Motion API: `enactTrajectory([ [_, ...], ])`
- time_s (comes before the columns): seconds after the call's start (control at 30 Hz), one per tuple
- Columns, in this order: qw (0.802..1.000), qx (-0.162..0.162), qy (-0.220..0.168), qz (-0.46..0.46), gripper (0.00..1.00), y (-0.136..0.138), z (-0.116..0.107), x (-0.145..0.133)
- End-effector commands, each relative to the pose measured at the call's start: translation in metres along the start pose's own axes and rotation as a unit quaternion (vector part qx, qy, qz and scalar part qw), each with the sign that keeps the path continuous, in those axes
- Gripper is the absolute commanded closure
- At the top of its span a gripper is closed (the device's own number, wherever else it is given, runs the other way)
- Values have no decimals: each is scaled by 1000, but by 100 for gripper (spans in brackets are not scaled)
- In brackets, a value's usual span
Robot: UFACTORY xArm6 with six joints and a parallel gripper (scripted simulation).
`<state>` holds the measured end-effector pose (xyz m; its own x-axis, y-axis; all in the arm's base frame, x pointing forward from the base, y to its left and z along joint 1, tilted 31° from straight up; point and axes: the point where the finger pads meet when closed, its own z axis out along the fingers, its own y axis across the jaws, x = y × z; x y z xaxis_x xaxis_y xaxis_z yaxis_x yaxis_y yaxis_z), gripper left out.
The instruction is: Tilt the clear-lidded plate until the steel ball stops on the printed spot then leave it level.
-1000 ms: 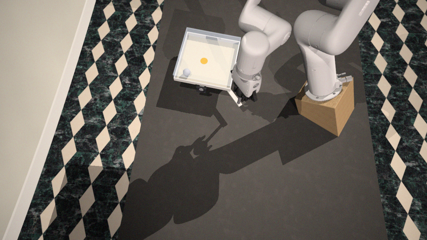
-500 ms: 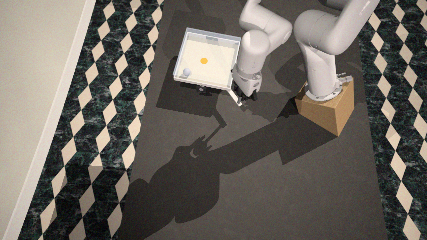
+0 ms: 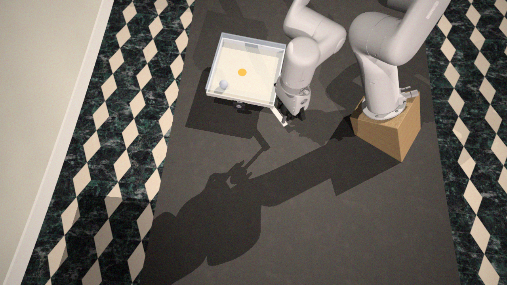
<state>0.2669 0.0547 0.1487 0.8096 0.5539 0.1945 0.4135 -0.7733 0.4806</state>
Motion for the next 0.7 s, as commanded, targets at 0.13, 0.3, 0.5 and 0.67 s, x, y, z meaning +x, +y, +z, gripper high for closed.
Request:
enactTrajectory([
  [0.13,1000,0,-1,0,100,1,-3,0],
  [0.3,1000,0,-1,0,100,2,-4,0],
  [0.5,1000,0,-1,0,100,2,-4,0],
  [0.67,1000,0,-1,0,100,1,-3,2],
])
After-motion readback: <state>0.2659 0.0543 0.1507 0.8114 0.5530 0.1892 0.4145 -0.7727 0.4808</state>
